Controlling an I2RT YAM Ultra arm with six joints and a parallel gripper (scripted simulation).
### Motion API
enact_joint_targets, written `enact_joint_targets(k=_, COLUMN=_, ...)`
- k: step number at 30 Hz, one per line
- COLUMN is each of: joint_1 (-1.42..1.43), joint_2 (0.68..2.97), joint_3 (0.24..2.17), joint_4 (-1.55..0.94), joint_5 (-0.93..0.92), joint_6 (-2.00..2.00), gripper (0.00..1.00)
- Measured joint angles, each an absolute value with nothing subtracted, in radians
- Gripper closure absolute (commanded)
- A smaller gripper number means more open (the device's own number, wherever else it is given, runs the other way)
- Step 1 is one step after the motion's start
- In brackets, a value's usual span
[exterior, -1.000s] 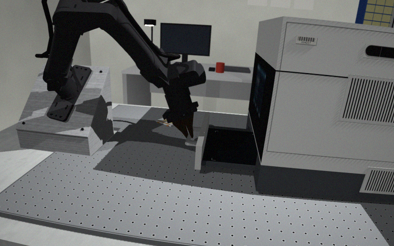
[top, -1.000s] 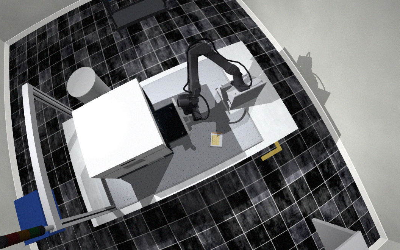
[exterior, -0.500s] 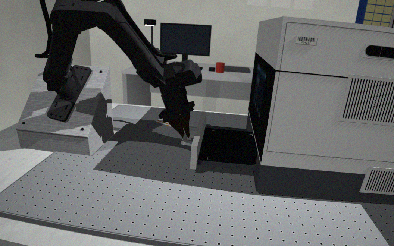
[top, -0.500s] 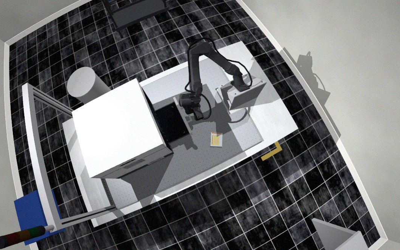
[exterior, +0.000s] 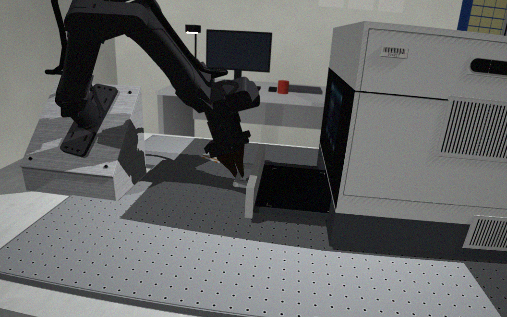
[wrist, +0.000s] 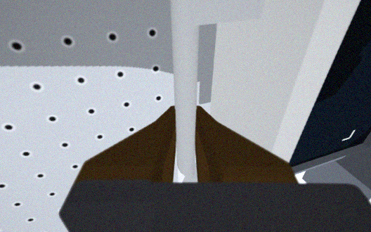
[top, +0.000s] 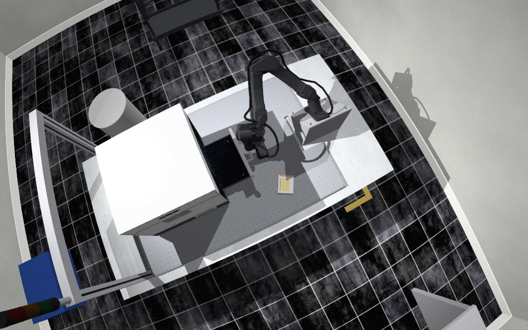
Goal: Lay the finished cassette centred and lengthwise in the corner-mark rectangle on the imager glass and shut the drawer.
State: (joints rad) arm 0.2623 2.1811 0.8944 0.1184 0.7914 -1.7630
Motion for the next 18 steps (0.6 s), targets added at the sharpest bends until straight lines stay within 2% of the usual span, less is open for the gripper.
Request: enact_joint_targets(k=18, joint_1=0.263, joint_2=2.183, joint_3=0.908, joint_4=0.089, joint_5=0.792, joint_6=-1.750, gripper=1.00)
